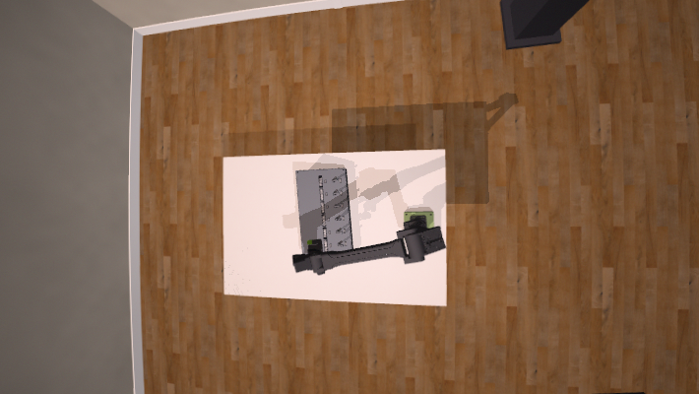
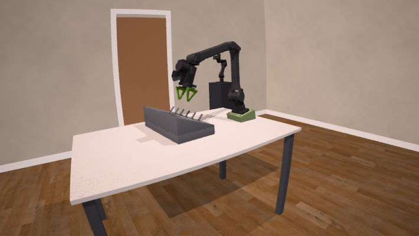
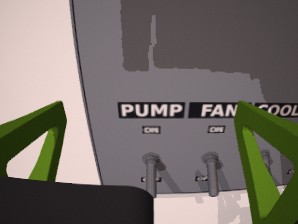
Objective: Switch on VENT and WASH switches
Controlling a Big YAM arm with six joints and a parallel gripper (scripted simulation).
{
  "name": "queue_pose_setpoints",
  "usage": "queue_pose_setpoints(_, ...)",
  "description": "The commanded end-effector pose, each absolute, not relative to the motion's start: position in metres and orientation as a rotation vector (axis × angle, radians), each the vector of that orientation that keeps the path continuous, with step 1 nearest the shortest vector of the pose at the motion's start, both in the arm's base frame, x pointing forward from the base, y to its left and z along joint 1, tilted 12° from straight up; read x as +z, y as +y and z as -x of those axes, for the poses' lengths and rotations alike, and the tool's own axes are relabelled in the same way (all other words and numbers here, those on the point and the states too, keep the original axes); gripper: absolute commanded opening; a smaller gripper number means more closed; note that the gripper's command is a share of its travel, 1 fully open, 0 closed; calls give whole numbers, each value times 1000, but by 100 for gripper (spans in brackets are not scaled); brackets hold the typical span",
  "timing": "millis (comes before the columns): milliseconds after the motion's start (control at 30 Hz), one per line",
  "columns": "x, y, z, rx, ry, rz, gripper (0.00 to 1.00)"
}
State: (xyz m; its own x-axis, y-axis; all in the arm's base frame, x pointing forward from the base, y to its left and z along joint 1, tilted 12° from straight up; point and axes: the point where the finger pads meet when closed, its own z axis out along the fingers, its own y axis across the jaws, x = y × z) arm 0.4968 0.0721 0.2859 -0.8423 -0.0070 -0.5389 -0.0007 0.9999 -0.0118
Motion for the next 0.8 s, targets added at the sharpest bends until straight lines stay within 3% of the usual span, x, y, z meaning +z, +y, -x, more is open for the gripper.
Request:
queue_pose_setpoints(0, 283, 68, -503, -17, 2554, 11, 100)
queue_pose_setpoints(767, 283, 69, -501, -17, 2560, 13, 100)
